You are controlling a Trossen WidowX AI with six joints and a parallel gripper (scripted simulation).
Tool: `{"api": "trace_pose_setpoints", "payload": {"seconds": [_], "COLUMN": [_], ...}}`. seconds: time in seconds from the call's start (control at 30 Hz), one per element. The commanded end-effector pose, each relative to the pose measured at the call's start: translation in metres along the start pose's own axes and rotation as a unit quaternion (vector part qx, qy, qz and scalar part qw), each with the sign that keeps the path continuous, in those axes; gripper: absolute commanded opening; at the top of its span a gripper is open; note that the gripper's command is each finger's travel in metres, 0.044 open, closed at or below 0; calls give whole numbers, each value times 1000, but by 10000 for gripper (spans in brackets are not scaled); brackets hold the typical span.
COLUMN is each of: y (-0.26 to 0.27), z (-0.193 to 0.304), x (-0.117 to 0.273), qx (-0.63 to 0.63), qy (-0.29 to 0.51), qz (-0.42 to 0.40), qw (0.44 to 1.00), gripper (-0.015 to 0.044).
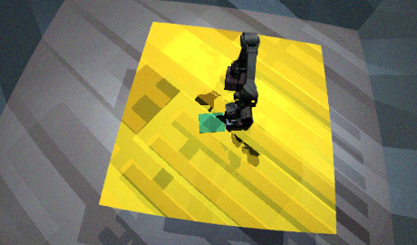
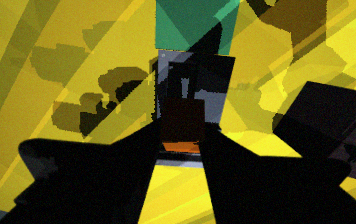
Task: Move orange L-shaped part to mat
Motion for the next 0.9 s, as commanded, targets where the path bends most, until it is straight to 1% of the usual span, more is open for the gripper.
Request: {"api": "trace_pose_setpoints", "payload": {"seconds": [0.0, 0.5, 0.87], "y": [0, 0, 0], "z": [1, 1, -1], "x": [7, 30, 35], "qx": [-1, -1, -1], "qy": [5, 5, 5], "qz": [-3, -3, -3], "qw": [1000, 1000, 1000], "gripper": [0, 0, 0]}}
Point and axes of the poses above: the point midway between the two fingers, 35 mm back from their tips, its own x axis back along the fingers, its own y axis across the jaws, z = x × y, the point moved 6 cm from there along x, back along the fingers, and after that the axes turned 2 degrees about -x, right-handed, at the moved point
